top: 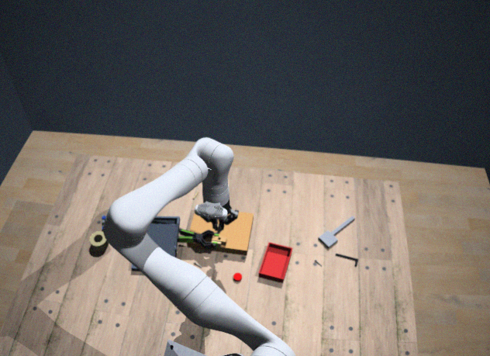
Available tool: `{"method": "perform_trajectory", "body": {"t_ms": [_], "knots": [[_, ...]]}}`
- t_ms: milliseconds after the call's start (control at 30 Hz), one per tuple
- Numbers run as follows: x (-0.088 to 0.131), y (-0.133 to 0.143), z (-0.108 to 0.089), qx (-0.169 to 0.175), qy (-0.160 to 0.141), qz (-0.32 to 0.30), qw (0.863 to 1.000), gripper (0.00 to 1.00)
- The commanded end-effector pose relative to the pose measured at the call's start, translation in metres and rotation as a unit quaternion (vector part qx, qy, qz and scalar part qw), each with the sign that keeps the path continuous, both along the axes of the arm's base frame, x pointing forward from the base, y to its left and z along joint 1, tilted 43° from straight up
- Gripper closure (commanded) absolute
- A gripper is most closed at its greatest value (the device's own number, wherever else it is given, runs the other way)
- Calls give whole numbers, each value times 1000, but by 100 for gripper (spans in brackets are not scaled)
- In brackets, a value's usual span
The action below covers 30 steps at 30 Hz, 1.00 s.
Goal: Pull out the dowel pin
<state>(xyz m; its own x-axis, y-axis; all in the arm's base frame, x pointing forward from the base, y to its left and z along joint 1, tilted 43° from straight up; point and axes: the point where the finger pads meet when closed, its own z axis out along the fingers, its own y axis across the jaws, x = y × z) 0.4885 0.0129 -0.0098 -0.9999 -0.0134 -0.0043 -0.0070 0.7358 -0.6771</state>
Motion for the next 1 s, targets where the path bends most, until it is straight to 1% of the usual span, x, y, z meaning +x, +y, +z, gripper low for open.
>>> {"method": "perform_trajectory", "body": {"t_ms": [0, 233, 333, 500, 733, 800, 967], "knots": [[1, 0, 2, 0, -1, 1, 1000, 90], [1, -6, 8, 1, -1, 2, 1000, 90], [2, -14, 16, 1, -2, 2, 1000, 90], [1, -32, 34, 2, -3, 3, 1000, 90], [-4, -66, 66, 2, -4, 4, 1000, 90], [-4, -66, 66, 2, -4, 4, 1000, 90], [-12, -92, 89, 1, -4, 4, 1000, 90]]}}
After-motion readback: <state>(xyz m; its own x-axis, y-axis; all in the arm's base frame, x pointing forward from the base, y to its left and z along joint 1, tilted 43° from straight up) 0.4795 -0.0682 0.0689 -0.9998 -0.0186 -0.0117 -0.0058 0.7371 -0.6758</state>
